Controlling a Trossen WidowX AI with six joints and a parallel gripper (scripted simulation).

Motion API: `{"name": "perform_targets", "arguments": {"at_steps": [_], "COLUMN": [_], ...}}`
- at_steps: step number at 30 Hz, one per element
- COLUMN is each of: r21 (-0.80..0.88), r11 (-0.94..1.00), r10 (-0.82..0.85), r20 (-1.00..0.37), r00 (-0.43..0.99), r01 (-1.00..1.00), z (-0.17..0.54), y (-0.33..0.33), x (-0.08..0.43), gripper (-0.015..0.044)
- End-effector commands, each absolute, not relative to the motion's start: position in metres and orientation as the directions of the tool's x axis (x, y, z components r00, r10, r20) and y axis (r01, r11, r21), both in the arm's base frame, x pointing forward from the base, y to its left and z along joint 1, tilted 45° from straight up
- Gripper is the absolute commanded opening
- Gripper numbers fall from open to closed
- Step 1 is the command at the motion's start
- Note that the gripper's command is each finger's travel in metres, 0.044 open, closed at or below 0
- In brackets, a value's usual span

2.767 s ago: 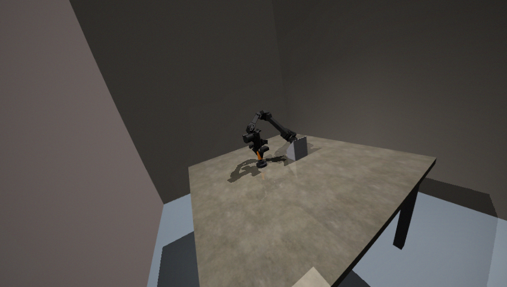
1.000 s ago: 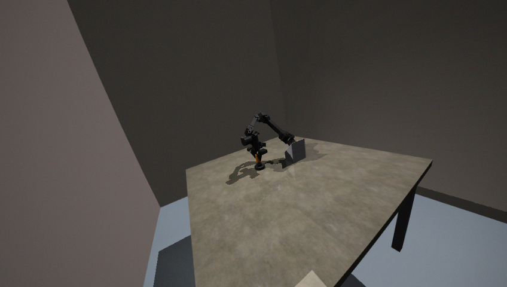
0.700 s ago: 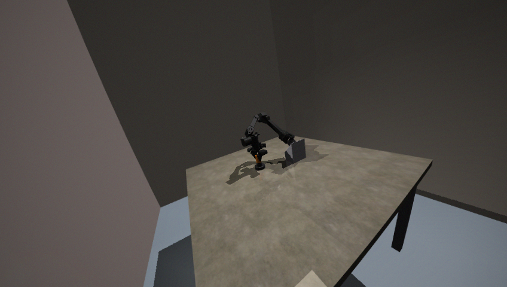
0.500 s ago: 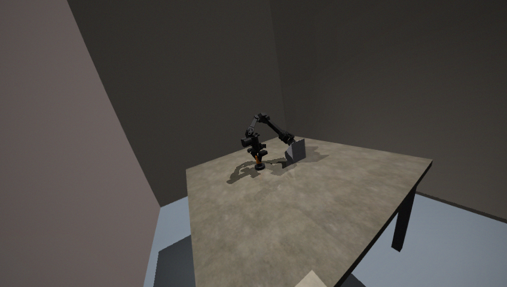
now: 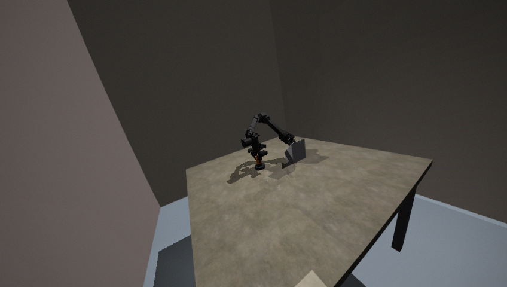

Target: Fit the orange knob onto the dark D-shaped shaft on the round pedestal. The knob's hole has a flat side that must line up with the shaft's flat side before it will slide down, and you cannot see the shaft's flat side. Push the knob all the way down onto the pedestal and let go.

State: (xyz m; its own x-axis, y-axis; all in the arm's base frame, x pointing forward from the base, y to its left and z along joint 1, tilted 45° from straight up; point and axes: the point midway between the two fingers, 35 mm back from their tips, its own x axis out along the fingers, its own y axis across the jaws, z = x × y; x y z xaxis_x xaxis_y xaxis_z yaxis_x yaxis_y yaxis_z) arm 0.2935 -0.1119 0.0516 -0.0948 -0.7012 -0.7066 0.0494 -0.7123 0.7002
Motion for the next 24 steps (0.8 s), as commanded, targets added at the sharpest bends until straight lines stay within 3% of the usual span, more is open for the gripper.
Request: {"name": "perform_targets", "arguments": {"at_steps": [1, 12, 19, 24], "r21": [0.7, 0.7, 0.699, 0.691], "r11": [-0.712, -0.712, -0.713, -0.721], "r10": [-0.701, -0.701, -0.7, -0.692], "r20": [-0.707, -0.707, -0.708, -0.716], "r00": [-0.095, -0.095, -0.094, -0.091], "r01": [0.049, 0.049, 0.048, 0.044], "z": [0.052, 0.052, 0.053, 0.101], "y": [-0.112, -0.112, -0.11, -0.06], "x": [0.293, 0.293, 0.294, 0.304], "gripper": [0.0157, 0.044, 0.044, 0.044]}}
